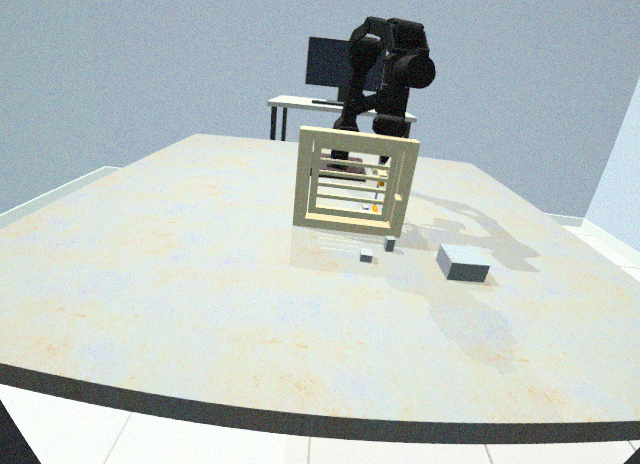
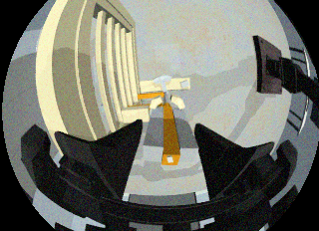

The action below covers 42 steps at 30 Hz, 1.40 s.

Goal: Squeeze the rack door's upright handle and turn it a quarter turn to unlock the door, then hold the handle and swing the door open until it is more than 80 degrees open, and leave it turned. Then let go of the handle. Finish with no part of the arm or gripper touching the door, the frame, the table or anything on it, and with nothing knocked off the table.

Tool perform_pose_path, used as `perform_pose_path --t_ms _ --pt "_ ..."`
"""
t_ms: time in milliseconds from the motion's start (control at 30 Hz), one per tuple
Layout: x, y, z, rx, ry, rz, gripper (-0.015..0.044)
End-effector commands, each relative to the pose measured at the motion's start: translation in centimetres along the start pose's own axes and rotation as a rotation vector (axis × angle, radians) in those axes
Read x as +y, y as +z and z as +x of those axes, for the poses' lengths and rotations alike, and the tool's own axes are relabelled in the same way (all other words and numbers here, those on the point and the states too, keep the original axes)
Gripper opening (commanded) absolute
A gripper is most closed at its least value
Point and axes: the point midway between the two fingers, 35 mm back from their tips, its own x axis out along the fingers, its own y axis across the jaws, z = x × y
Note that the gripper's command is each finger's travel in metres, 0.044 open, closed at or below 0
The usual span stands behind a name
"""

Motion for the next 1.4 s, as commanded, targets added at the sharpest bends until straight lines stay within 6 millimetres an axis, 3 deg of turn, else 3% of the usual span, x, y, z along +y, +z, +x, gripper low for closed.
perform_pose_path --t_ms 0,1133,1367 --pt "0.19 0.33 0.08 -0.008 0.003 0.016 0.024" --pt "0.19 0.33 0.08 -0.008 0.003 0.016 0.0013" --pt "0.0 0.44 0.08 -0.008 0.002 -0.036 0.0008"
